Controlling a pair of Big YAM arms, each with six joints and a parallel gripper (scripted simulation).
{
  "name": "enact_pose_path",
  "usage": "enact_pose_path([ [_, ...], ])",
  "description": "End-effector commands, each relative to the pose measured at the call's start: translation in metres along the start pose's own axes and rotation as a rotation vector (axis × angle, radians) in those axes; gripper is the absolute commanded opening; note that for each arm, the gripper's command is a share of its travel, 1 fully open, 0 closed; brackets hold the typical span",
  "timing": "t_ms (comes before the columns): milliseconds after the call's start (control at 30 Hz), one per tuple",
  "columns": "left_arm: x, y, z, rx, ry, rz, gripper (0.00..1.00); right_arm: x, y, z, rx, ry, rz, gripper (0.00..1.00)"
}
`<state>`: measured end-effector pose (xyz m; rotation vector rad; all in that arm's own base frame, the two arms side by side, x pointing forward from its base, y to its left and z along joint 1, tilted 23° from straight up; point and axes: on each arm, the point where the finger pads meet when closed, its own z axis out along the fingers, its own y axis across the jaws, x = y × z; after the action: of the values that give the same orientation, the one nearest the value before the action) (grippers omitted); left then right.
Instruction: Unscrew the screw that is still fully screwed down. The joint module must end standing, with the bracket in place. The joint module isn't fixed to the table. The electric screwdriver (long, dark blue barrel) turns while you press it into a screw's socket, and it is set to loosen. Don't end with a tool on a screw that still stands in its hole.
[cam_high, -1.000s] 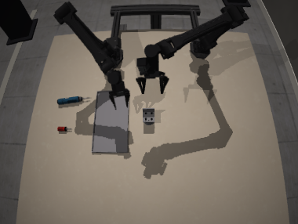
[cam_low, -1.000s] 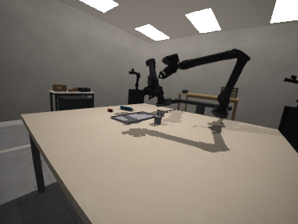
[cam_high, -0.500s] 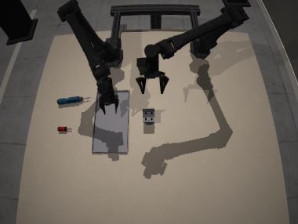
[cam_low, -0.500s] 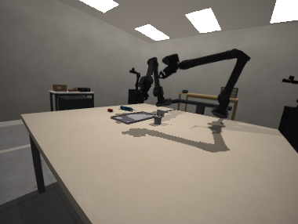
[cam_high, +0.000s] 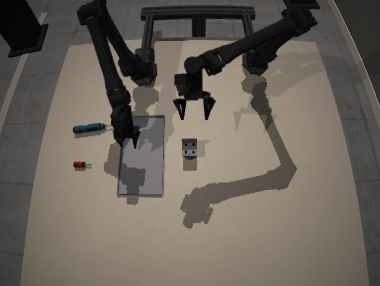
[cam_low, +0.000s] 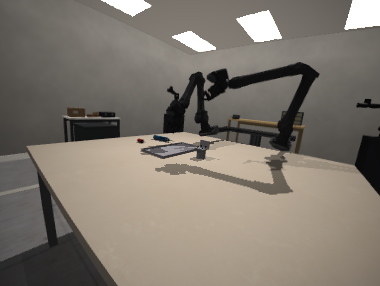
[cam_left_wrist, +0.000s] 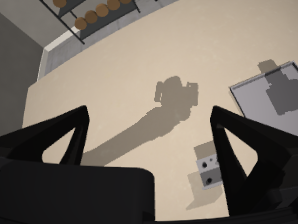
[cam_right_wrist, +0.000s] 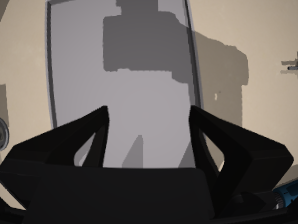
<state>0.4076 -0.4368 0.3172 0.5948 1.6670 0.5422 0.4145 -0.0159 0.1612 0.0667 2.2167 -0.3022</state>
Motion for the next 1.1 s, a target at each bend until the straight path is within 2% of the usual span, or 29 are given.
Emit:
enact_pose_path([
  [0,-0.018,0.008,-0.002,-0.006,-0.020,-0.036,1.00,-0.016,-0.014,0.010,0.021,0.024,0.085,0.65],
  [133,-0.018,0.008,-0.002,-0.006,-0.020,-0.036,1.00,-0.010,-0.008,0.009,0.010,0.031,0.074,0.65],
  [167,-0.018,0.008,-0.002,-0.006,-0.020,-0.036,1.00,0.004,-0.020,0.013,0.029,0.063,0.100,0.65],
  [200,-0.018,0.008,-0.002,-0.006,-0.020,-0.036,1.00,-0.011,-0.027,0.012,0.036,0.048,0.130,0.65],
  [533,-0.018,0.008,-0.002,-0.006,-0.020,-0.036,1.00,0.008,-0.094,0.025,0.113,0.167,0.354,0.65],
  [700,-0.018,0.008,-0.002,-0.006,-0.020,-0.036,1.00,0.013,-0.086,0.025,0.100,0.177,0.341,0.65],
  [733,-0.018,0.008,-0.002,-0.006,-0.020,-0.036,1.00,0.026,-0.098,0.025,0.122,0.201,0.375,0.65],
  [767,-0.018,0.008,-0.002,-0.006,-0.020,-0.036,1.00,0.013,-0.107,0.024,0.129,0.187,0.404,0.65],
  [1067,-0.018,0.008,-0.002,-0.006,-0.020,-0.036,1.00,0.038,-0.165,0.022,0.202,0.278,0.629,0.65],
])
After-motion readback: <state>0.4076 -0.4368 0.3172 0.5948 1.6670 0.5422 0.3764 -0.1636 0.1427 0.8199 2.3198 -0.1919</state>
